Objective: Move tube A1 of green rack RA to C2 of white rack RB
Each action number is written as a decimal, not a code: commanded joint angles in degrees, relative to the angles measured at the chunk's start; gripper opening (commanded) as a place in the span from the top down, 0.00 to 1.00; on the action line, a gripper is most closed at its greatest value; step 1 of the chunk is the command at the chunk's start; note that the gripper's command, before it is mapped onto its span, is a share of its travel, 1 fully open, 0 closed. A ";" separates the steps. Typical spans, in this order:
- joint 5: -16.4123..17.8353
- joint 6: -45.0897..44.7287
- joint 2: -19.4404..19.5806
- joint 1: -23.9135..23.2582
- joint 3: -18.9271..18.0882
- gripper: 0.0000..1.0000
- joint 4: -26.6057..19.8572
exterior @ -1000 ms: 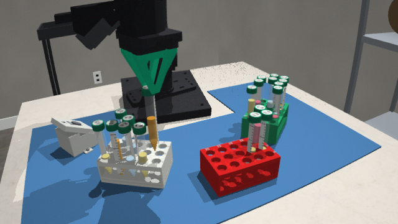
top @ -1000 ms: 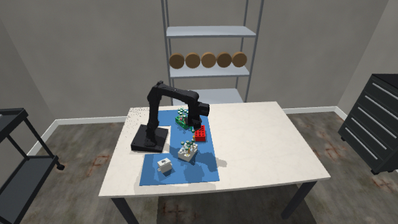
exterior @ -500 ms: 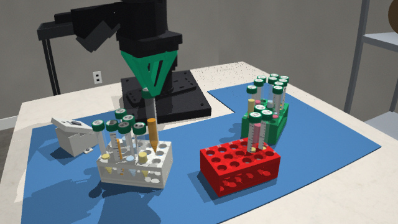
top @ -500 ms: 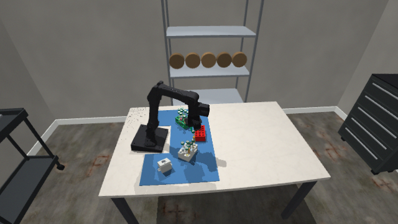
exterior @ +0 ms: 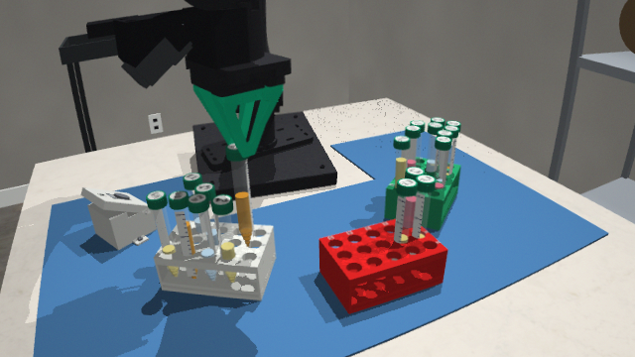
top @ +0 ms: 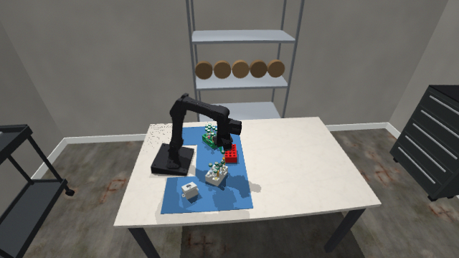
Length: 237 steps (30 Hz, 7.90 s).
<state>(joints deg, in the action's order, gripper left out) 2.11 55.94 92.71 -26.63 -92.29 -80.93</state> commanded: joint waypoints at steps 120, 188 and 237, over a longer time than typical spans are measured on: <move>-0.19 0.77 1.34 0.79 7.52 1.00 9.98; -0.21 0.93 2.21 0.95 10.09 0.70 13.42; -0.13 0.45 0.90 0.47 -4.52 0.70 -2.51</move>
<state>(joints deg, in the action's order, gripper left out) 2.02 56.42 93.93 -26.13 -95.50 -81.82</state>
